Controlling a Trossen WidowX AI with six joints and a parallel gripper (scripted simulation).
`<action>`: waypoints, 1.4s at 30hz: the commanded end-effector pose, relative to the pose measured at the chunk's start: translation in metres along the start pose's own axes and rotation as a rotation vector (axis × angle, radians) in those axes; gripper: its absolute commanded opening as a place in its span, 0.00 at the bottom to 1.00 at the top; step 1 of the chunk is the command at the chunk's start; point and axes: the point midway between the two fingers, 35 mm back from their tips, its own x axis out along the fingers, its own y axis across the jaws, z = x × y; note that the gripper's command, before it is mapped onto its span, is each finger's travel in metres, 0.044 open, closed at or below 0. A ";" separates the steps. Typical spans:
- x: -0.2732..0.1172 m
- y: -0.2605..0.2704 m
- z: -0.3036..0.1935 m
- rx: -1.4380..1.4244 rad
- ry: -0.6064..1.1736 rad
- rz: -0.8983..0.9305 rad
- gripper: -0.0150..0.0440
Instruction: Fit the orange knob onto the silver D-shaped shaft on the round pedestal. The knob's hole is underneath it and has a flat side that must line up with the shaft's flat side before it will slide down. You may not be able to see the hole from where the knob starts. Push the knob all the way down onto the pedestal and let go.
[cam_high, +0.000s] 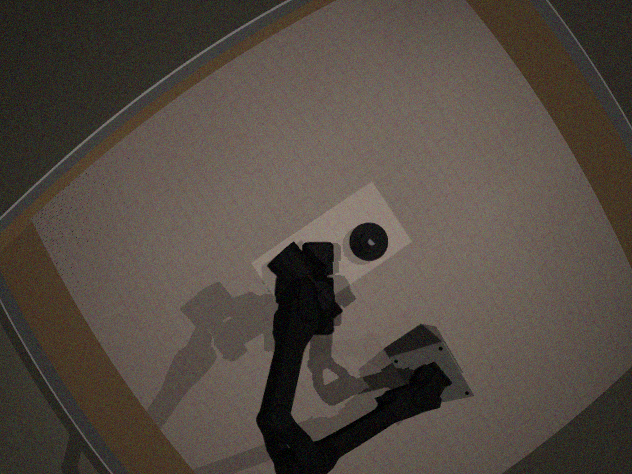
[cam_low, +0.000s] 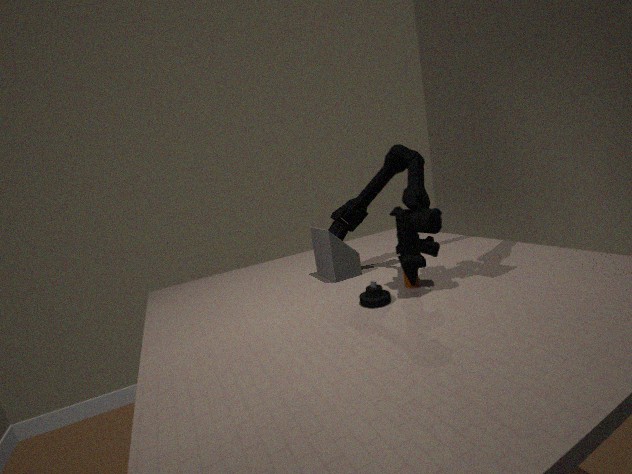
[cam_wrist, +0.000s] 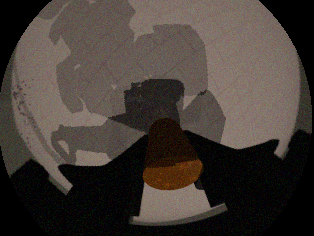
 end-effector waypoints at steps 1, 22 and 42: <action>0.001 0.000 0.000 0.008 -0.005 0.001 0.25; 0.000 0.000 0.000 0.001 -0.002 -0.002 0.66; -0.076 -0.001 -0.002 0.008 -0.002 -0.001 1.00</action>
